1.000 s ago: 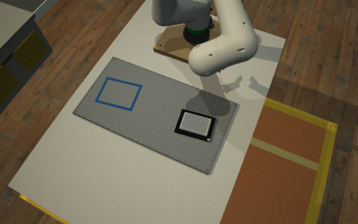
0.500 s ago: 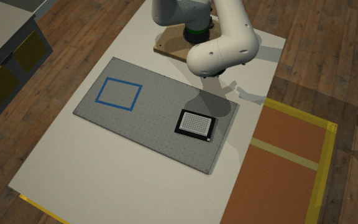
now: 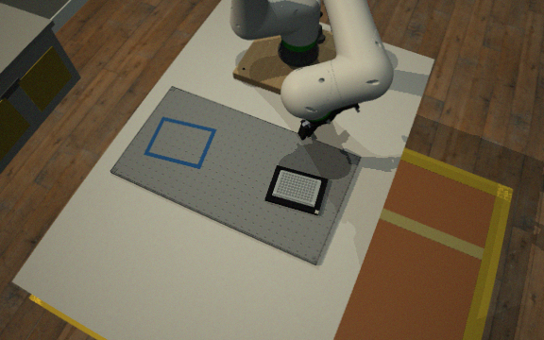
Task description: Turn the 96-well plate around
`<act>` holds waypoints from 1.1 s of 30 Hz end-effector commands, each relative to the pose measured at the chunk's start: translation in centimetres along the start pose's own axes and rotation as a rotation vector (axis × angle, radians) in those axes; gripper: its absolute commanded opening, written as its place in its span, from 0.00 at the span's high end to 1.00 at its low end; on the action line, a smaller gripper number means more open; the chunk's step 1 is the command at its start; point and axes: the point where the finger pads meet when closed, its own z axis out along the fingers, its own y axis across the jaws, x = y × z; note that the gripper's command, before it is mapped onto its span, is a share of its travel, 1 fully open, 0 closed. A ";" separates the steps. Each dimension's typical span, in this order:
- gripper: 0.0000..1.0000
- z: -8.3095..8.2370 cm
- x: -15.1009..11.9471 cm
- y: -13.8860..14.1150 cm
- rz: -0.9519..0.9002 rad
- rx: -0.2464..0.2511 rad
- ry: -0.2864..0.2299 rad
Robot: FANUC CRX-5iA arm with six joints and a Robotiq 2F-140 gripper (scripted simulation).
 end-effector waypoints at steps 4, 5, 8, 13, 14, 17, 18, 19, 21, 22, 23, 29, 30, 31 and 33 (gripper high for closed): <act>0.00 -0.7 1.4 2.6 -0.118 -0.077 0.032; 0.00 -0.8 1.6 3.0 -0.145 -0.095 0.038; 0.00 -1.3 2.3 4.3 -0.204 -0.135 0.047; 0.00 -1.8 2.9 5.5 -0.264 -0.176 0.055; 0.00 -1.9 3.2 6.0 -0.292 -0.195 0.057; 0.00 -2.5 3.8 7.2 -0.326 -0.218 0.061; 0.00 -2.6 4.0 7.5 -0.326 -0.218 0.061; 0.00 -2.8 4.2 7.9 -0.354 -0.237 0.062; 0.00 -3.3 4.7 8.7 -0.409 -0.275 0.064; 0.00 -3.5 4.9 9.1 -0.418 -0.280 0.064; 0.00 -3.6 5.1 9.3 -0.418 -0.280 0.064; 0.00 -4.5 6.0 10.8 -0.528 -0.355 0.061; 0.00 -4.8 6.2 11.2 -0.555 -0.374 0.059; 0.00 -5.0 6.4 11.5 -0.583 -0.393 0.057; 0.00 -5.5 6.9 12.3 -0.604 -0.407 0.055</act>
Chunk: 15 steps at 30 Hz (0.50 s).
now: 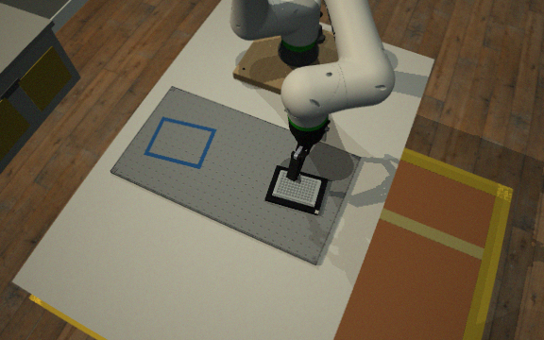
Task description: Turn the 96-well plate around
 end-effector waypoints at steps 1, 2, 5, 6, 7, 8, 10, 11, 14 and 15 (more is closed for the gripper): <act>0.00 -0.2 -0.1 1.8 -0.039 -0.025 0.001; 0.00 -0.3 0.0 2.3 -0.068 -0.042 -0.003; 0.00 -0.7 0.0 3.7 -0.138 -0.083 -0.010; 0.00 -0.7 0.0 4.1 -0.138 -0.083 -0.010; 0.00 -0.9 0.0 4.6 -0.166 -0.099 -0.014; 0.00 -1.0 0.0 5.1 -0.195 -0.116 -0.019; 0.00 -1.1 0.0 5.5 -0.224 -0.132 -0.023; 0.00 -1.1 0.0 5.5 -0.224 -0.132 -0.023; 0.00 -1.3 0.1 6.3 -0.238 -0.140 -0.025; 0.00 -1.3 0.1 6.3 -0.238 -0.140 -0.025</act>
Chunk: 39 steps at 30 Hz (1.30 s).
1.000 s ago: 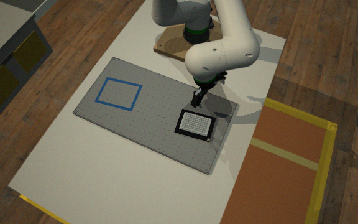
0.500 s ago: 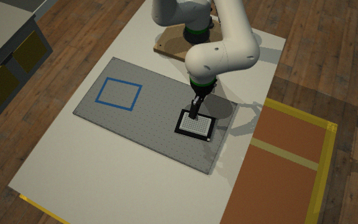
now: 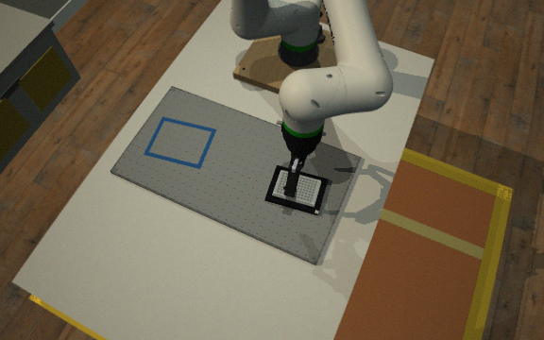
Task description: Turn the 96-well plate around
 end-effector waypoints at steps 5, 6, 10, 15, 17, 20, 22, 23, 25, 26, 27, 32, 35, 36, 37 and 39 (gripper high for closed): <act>0.00 0.0 0.0 0.1 -0.001 -0.001 0.001; 0.00 0.0 0.0 0.1 -0.001 -0.001 0.001; 0.00 0.1 0.0 0.1 -0.001 -0.001 0.001; 0.00 0.6 0.0 0.1 -0.001 -0.001 0.001; 0.00 1.0 0.0 0.1 -0.001 -0.001 0.001; 0.00 1.5 0.0 0.1 -0.001 -0.001 0.001; 0.00 1.8 0.0 0.1 -0.001 -0.001 0.001; 0.00 2.0 0.0 0.1 -0.001 -0.001 0.001; 0.00 2.3 0.0 0.1 -0.001 -0.001 0.001; 0.00 2.5 0.0 0.1 -0.001 -0.001 0.001; 0.00 2.6 0.0 0.1 -0.001 -0.001 0.001; 0.00 3.1 0.0 0.1 -0.001 -0.001 0.001; 0.00 3.6 0.0 0.1 -0.001 -0.001 0.001; 0.00 3.8 0.0 0.1 -0.001 -0.001 0.001; 0.00 4.0 0.0 0.1 -0.001 -0.001 0.001; 0.00 4.3 0.0 0.1 -0.001 -0.001 0.001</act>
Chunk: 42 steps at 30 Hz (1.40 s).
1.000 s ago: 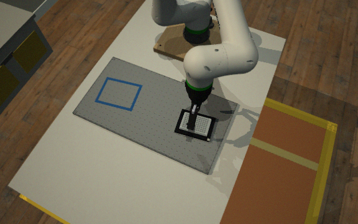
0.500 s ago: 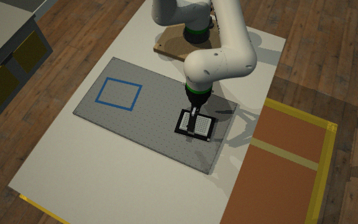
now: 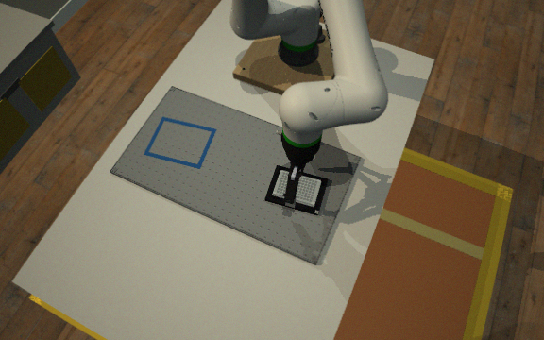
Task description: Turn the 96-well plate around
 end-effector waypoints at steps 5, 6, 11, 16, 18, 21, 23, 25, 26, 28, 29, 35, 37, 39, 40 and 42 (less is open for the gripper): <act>0.00 1.1 0.0 0.0 0.000 -0.001 0.000; 0.00 1.2 0.0 0.0 0.000 -0.001 0.000; 0.00 1.7 0.0 0.0 0.000 -0.001 0.000; 0.00 2.2 0.0 0.0 0.000 -0.001 0.000; 0.00 2.2 0.0 0.0 0.000 -0.001 0.000; 0.00 2.2 0.0 0.0 0.000 -0.001 0.000; 0.00 2.2 0.0 0.0 0.000 -0.001 0.000; 0.00 2.2 0.0 0.0 0.000 -0.001 0.000; 1.00 2.2 0.0 0.0 0.000 -0.001 0.000; 1.00 2.2 0.0 0.0 0.000 -0.001 0.000; 1.00 2.2 0.0 0.0 0.000 -0.001 0.000; 1.00 2.2 0.0 0.0 0.000 -0.001 0.000; 1.00 2.2 0.0 0.0 0.000 -0.001 0.000; 1.00 2.2 0.0 0.0 0.000 -0.001 0.000; 1.00 2.2 0.0 0.0 0.000 -0.001 0.000; 1.00 2.2 0.0 0.0 0.000 -0.001 0.000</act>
